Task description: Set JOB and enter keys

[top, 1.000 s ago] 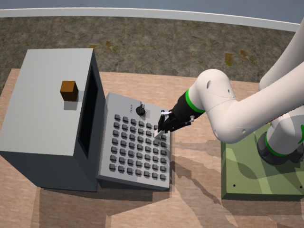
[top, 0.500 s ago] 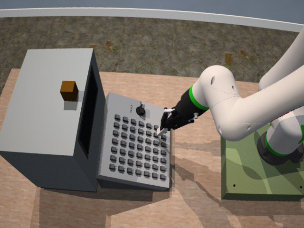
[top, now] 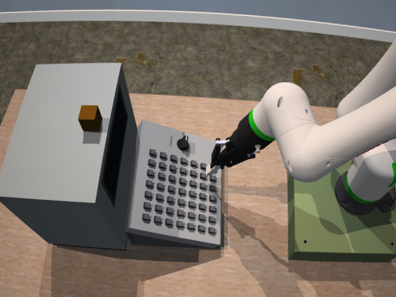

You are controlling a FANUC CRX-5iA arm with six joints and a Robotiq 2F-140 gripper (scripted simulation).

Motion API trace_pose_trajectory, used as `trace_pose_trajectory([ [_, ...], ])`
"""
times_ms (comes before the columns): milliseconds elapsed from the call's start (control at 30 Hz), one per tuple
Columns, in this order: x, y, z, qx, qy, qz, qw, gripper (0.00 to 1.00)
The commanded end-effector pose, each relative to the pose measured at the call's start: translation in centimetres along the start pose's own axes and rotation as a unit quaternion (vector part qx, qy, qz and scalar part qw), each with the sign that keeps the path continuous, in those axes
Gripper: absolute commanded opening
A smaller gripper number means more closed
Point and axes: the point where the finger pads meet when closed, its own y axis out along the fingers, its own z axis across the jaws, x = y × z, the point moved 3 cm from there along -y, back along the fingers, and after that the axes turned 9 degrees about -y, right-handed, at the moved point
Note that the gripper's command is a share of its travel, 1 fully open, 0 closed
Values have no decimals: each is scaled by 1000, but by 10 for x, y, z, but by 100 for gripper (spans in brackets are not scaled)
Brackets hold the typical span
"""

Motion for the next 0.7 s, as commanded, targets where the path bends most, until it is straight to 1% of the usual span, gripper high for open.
trace_pose_trajectory([
  [0,0,0,-1,0,0,0,1000,0],
  [100,5,0,-7,0,0,0,1000,0],
  [333,26,0,-37,0,0,0,1000,0],
  [667,28,1,-39,0,0,0,1000,0],
])
